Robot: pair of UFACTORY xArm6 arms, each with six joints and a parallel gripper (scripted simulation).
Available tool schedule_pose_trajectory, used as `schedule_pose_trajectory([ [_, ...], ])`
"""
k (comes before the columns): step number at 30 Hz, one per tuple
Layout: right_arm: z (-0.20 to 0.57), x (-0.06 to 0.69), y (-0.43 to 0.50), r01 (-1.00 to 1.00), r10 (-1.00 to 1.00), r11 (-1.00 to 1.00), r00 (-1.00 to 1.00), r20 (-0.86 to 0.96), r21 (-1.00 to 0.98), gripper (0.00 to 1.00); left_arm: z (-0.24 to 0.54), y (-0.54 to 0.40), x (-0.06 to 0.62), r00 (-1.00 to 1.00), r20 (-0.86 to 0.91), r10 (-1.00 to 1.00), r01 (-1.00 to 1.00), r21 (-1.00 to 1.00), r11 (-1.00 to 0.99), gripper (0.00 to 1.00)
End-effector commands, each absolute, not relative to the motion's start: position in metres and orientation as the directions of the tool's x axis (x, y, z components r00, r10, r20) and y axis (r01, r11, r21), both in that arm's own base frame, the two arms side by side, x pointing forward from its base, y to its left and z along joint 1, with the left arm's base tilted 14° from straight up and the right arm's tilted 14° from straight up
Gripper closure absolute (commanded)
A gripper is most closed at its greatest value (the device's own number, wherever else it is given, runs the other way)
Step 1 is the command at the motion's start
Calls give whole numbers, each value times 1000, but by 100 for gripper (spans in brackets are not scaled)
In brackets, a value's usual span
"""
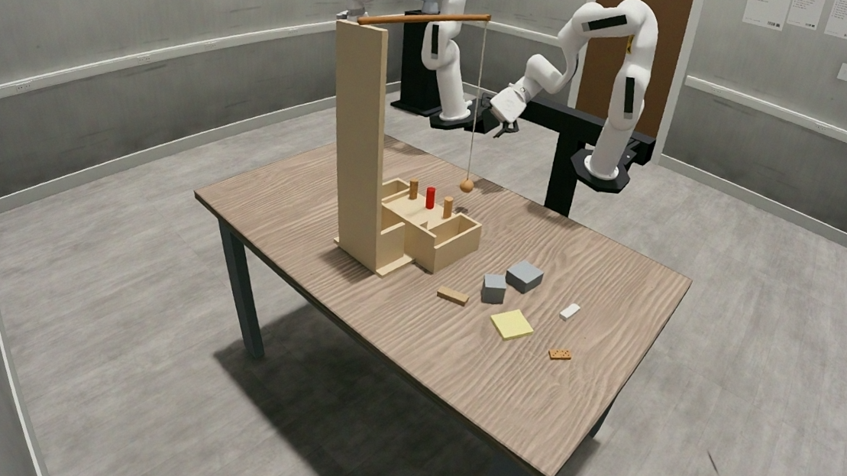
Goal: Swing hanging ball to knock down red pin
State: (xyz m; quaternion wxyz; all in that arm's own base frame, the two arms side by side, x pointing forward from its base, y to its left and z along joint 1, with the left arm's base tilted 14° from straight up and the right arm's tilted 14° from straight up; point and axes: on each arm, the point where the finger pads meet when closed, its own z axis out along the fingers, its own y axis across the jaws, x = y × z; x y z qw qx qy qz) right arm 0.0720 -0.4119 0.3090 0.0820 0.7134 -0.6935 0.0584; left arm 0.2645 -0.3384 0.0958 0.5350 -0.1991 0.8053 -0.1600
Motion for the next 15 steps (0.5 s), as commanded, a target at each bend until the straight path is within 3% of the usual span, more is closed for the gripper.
schedule_pose_trajectory([
  [1, 320, 24, -406, -1000, -981, 0, 3, 192, 13, 0, 105, -328, 258, -350, -862, -367, -103, -354, 930, 0],
  [15, 327, -8, -396, -1000, -981, 21, -21, 192, 0, 0, 120, -299, 244, -323, -946, -33, 6, -37, 999, 0],
])
